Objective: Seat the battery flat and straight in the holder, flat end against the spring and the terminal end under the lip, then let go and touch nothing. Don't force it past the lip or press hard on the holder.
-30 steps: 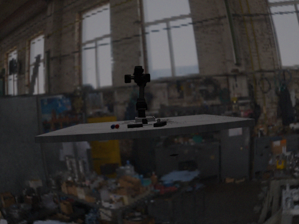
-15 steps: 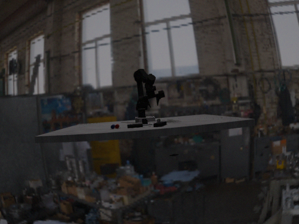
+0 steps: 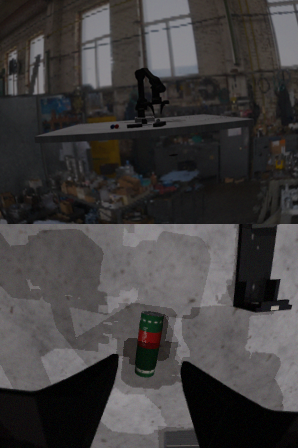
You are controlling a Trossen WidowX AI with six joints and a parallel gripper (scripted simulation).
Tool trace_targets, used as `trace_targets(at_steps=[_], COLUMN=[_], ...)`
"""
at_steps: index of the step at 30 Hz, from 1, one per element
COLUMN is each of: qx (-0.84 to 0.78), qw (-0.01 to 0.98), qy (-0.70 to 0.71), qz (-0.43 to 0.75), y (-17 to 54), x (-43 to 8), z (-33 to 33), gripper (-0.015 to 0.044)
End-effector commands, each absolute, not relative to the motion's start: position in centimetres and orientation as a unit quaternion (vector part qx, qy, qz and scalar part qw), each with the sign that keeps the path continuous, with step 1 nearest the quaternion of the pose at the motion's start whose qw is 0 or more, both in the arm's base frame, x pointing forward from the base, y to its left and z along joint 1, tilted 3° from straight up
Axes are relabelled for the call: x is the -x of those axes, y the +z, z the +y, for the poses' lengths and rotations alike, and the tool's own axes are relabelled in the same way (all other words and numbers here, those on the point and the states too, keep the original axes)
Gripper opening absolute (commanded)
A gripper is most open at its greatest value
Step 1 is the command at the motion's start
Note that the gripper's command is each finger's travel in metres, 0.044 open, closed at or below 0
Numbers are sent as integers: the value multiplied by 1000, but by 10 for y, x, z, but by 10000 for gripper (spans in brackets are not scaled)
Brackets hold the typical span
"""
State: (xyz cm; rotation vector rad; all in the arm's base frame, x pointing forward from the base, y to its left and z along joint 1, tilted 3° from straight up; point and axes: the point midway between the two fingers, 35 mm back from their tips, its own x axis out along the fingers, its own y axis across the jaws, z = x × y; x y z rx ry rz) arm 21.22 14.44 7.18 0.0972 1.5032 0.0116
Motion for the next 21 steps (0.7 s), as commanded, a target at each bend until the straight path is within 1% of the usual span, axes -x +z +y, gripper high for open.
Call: trace_targets(at_steps=[1, 21], qx=[-43, -43], qw=[723, 723], qy=[2, 1], qz=[689, 689], y=[70, 37], x=[-210, -212], z=[146, 148], gripper=[235, 235])
